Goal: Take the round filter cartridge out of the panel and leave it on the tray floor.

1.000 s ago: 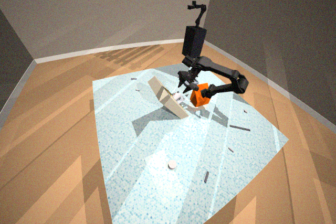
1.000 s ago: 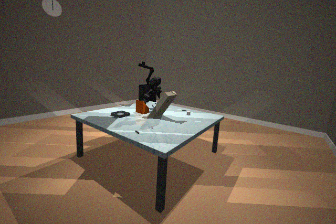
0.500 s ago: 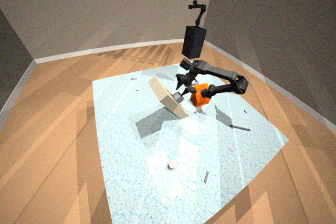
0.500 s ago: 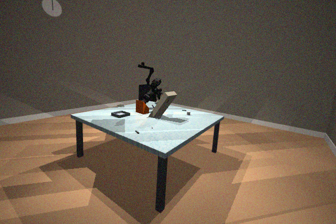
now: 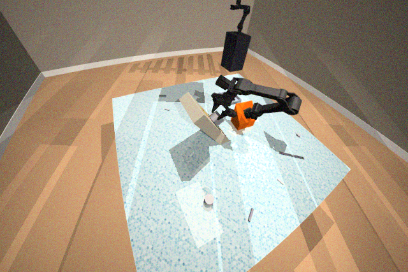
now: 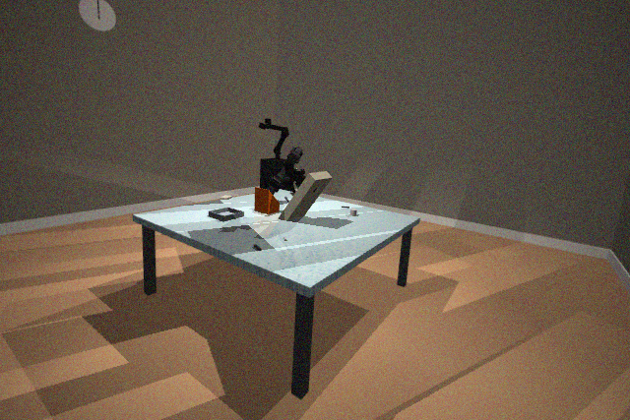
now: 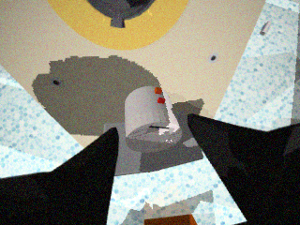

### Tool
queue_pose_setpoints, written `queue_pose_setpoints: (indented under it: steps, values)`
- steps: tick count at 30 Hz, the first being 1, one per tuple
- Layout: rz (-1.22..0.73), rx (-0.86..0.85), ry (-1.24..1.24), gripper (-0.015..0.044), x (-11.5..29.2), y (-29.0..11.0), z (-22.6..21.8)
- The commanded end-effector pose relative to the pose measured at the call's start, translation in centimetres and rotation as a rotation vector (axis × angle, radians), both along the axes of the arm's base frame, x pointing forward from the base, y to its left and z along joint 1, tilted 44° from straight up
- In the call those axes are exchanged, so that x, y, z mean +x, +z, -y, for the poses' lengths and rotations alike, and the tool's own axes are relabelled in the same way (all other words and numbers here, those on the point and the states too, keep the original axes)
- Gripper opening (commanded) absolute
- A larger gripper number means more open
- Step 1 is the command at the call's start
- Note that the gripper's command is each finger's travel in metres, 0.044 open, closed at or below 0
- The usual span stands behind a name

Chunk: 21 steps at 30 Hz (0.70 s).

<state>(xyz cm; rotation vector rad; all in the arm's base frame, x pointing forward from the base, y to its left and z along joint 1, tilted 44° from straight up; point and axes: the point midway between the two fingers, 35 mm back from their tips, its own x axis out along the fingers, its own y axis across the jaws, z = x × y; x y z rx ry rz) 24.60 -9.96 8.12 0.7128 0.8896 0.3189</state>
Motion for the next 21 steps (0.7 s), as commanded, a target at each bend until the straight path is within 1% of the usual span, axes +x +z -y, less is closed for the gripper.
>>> queue_pose_setpoints:
  steps: [1, 3, 13, 20, 21]
  values:
    - [0.000, 0.008, -0.002, 0.0305, 0.1, -0.3, -0.4]
    - [0.000, 0.001, 0.000, 0.0252, 0.1, -0.1, -0.1]
    - [0.000, 0.001, 0.000, 0.0186, 0.1, -0.1, -0.1]
    - [0.000, 0.001, 0.000, 0.0002, 0.5, 0.5, 0.5]
    - [0.000, 0.001, 0.000, 0.0000, 0.7, 0.7, 0.7]
